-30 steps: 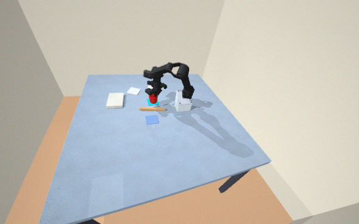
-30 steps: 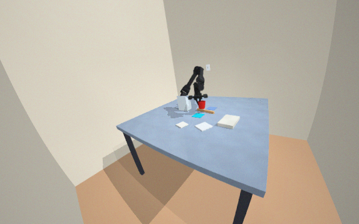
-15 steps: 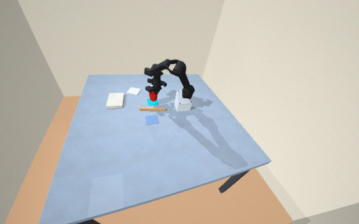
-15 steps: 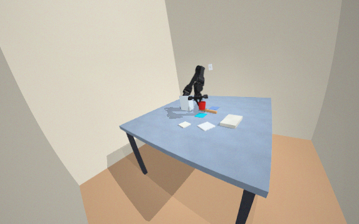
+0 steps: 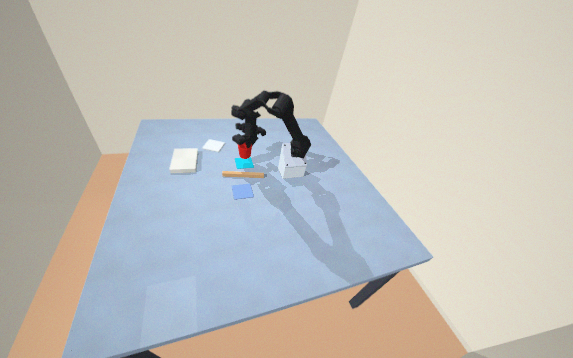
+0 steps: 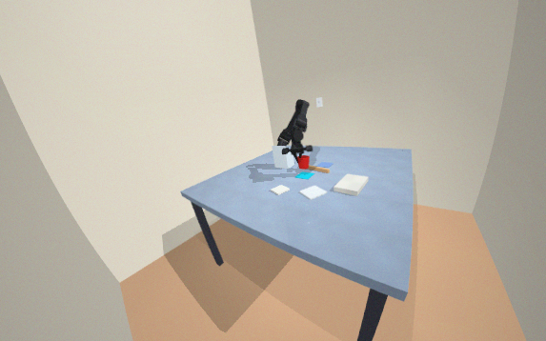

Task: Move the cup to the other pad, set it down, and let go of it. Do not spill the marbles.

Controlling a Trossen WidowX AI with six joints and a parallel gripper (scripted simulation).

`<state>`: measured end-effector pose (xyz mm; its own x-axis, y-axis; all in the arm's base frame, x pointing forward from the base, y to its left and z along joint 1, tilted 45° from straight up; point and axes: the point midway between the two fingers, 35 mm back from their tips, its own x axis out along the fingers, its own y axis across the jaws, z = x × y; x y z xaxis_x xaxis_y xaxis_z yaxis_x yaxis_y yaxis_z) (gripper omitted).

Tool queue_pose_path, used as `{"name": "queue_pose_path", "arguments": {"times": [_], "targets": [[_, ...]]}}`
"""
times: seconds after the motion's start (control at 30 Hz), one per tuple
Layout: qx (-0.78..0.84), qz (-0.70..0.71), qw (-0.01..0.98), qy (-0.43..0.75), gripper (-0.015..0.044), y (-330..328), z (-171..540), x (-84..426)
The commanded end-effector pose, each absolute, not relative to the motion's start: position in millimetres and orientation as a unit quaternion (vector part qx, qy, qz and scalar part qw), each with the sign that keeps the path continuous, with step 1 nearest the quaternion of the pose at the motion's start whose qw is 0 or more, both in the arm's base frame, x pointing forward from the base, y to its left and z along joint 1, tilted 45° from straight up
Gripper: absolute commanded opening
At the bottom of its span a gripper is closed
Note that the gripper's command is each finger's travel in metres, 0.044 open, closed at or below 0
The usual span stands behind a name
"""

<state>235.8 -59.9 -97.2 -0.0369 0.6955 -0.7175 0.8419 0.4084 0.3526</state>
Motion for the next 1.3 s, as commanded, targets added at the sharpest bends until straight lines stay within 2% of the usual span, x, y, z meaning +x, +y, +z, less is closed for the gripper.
{"name": "queue_pose_path", "arguments": {"times": [0.0, 1.27], "targets": [[0.535, -0.082, 0.441, 0.716, 0.0000, -60, -103, 236], [0.532, -0.080, 0.445, 0.716, 0.0000, -32, -131, 235]]}}
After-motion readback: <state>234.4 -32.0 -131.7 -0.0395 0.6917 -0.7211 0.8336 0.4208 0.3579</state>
